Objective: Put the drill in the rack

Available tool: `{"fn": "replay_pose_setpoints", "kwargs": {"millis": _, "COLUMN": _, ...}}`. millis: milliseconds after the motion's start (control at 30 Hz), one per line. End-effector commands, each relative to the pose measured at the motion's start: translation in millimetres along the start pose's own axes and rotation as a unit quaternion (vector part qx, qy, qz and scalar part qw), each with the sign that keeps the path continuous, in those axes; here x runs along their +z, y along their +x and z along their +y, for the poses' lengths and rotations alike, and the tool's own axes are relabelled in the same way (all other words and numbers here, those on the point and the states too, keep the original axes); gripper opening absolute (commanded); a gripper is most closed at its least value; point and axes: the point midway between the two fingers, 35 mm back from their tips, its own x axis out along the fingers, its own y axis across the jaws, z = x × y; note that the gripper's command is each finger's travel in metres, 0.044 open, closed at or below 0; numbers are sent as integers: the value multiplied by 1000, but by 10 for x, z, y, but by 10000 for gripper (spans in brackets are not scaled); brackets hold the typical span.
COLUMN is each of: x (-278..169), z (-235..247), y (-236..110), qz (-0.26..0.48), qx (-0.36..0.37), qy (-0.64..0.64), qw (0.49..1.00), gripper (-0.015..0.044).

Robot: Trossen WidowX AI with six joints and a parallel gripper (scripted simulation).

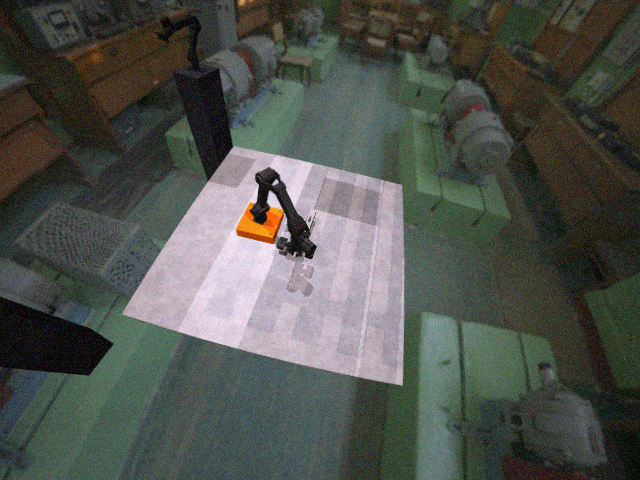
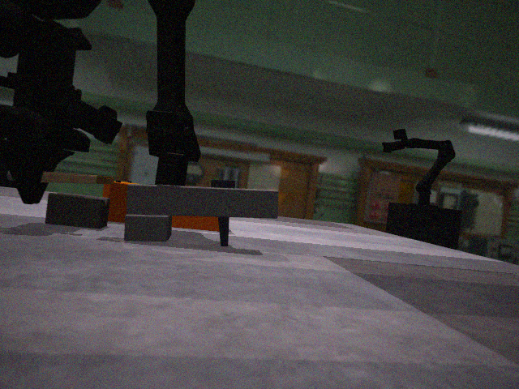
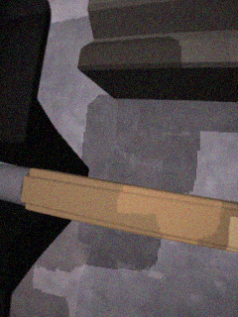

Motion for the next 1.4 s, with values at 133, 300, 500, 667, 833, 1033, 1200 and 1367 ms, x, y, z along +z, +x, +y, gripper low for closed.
{"fn": "replay_pose_setpoints", "kwargs": {"millis": 133, "x": -1, "z": -4, "y": -51, "qz": 1, "qx": -1, "qy": 0, "qw": 1000, "gripper": 0}}
{"fn": "replay_pose_setpoints", "kwargs": {"millis": 300, "x": 1, "z": -1, "y": -74, "qz": 1, "qx": -1, "qy": 0, "qw": 1000, "gripper": 0}}
{"fn": "replay_pose_setpoints", "kwargs": {"millis": 500, "x": 3, "z": 1, "y": -100, "qz": 1, "qx": -1, "qy": 0, "qw": 1000, "gripper": 0}}
{"fn": "replay_pose_setpoints", "kwargs": {"millis": 667, "x": 4, "z": 2, "y": -122, "qz": 1, "qx": -1, "qy": 0, "qw": 1000, "gripper": 0}}
{"fn": "replay_pose_setpoints", "kwargs": {"millis": 833, "x": 5, "z": 1, "y": -142, "qz": 1, "qx": -1, "qy": 0, "qw": 1000, "gripper": 0}}
{"fn": "replay_pose_setpoints", "kwargs": {"millis": 1033, "x": 4, "z": 0, "y": -165, "qz": 1, "qx": -1, "qy": 0, "qw": 1000, "gripper": 0}}
{"fn": "replay_pose_setpoints", "kwargs": {"millis": 1200, "x": 3, "z": -2, "y": -182, "qz": 1, "qx": -1, "qy": 0, "qw": 1000, "gripper": 0}}
{"fn": "replay_pose_setpoints", "kwargs": {"millis": 1367, "x": 1, "z": -5, "y": -198, "qz": 1, "qx": -1, "qy": 0, "qw": 1000, "gripper": 0}}
